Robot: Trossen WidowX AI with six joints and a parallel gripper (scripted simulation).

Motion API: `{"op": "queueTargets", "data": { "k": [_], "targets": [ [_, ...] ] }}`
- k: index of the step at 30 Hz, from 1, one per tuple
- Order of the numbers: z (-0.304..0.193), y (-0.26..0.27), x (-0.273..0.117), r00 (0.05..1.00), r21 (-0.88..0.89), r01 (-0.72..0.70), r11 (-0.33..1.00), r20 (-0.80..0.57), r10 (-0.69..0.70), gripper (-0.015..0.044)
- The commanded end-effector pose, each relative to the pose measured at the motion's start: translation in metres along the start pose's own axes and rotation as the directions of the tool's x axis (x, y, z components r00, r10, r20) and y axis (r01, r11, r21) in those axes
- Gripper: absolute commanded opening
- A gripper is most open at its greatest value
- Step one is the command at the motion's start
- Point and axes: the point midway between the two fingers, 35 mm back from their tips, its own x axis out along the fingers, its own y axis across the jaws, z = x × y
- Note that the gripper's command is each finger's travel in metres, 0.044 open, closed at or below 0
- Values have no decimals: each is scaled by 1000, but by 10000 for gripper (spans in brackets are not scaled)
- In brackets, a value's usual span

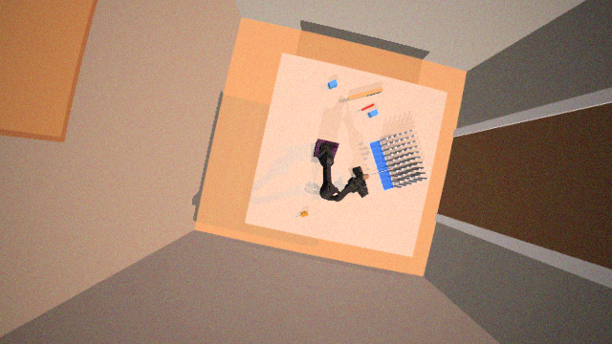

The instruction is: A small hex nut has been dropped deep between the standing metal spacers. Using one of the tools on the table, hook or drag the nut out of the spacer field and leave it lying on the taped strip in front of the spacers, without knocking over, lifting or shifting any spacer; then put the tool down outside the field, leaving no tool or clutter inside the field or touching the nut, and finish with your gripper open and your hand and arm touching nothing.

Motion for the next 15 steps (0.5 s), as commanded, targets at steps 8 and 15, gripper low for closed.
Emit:
{"op": "queueTargets", "data": {
  "k": [8,15],
  "targets": [
    [7,-1,-5,1000,-5,3,1000,-5,-3,0],
    [10,-1,-8,1000,-5,3,1000,-5,-3,0]
  ]
}}
